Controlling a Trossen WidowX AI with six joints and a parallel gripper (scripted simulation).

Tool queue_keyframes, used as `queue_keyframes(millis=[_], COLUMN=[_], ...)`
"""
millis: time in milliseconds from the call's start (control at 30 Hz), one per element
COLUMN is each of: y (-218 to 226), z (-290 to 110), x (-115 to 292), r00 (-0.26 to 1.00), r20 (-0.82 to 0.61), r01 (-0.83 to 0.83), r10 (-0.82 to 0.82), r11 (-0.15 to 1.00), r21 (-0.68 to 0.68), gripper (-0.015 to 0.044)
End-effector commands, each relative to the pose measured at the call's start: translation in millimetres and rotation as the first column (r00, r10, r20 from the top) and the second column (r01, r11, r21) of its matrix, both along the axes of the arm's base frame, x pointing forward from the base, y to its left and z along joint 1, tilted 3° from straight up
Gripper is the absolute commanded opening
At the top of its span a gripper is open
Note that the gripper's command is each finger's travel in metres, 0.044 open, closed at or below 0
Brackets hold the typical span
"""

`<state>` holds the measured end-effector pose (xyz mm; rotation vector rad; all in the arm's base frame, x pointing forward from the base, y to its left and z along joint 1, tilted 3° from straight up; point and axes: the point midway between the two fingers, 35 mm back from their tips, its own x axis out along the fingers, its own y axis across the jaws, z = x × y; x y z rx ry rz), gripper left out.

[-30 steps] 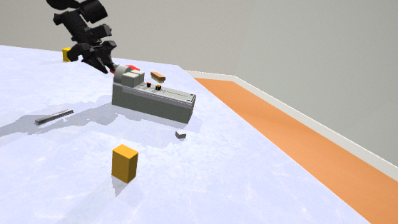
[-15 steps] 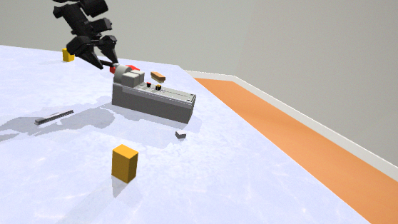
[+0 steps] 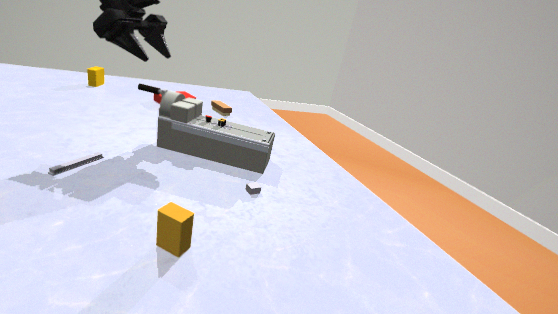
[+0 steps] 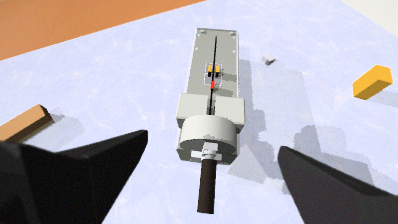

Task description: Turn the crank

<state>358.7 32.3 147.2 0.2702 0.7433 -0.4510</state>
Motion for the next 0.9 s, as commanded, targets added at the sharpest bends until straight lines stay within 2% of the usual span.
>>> queue_keyframes(millis=[0, 333, 667, 867], y=[-2.1, -40.3, -89.7, -88.2], z=[4.4, 7.2, 8.9, -27.1], x=[1.5, 56.2, 97.2, 99.5], r00=[1.0, 0.982, 0.948, 0.948], r20=[-0.019, -0.098, -0.106, -0.106], r01=[-0.015, -0.163, -0.298, -0.298], r10=[0.015, 0.164, 0.3, 0.3], r11=[1.0, 0.986, 0.954, 0.954], r21=[-0.002, 0.021, 0.035, 0.036], gripper=[0.044, 0.044, 0.044, 0.044])
